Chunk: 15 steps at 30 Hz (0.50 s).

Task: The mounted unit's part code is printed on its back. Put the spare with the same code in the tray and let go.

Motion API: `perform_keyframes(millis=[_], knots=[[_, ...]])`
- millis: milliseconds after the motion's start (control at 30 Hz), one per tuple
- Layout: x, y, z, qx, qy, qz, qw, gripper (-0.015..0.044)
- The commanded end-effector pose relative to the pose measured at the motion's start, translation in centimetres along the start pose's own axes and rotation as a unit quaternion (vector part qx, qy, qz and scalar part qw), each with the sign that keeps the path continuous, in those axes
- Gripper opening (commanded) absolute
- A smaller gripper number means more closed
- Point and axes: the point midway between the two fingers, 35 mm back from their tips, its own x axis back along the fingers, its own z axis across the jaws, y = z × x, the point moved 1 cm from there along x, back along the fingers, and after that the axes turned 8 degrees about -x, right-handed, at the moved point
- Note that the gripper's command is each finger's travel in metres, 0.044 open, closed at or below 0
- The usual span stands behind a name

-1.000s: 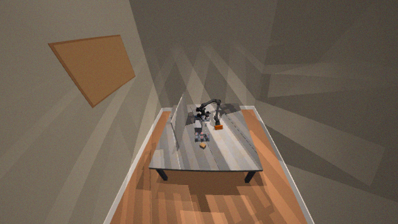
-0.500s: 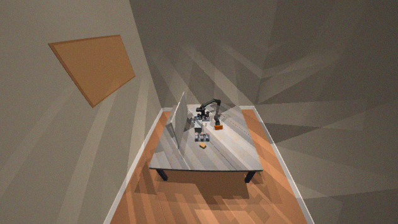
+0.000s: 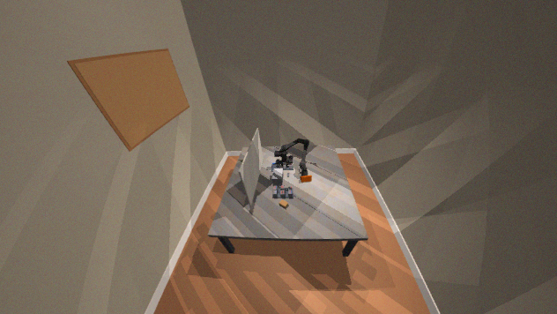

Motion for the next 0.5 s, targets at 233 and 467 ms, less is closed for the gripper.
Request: perform_keyframes(millis=[233,467], knots=[[4.5,-0.3,0.3,0.000,0.002,0.005,1.000,0.0000],[7.6,0.0,0.1,0.001,0.003,0.002,1.000,0.0000]])
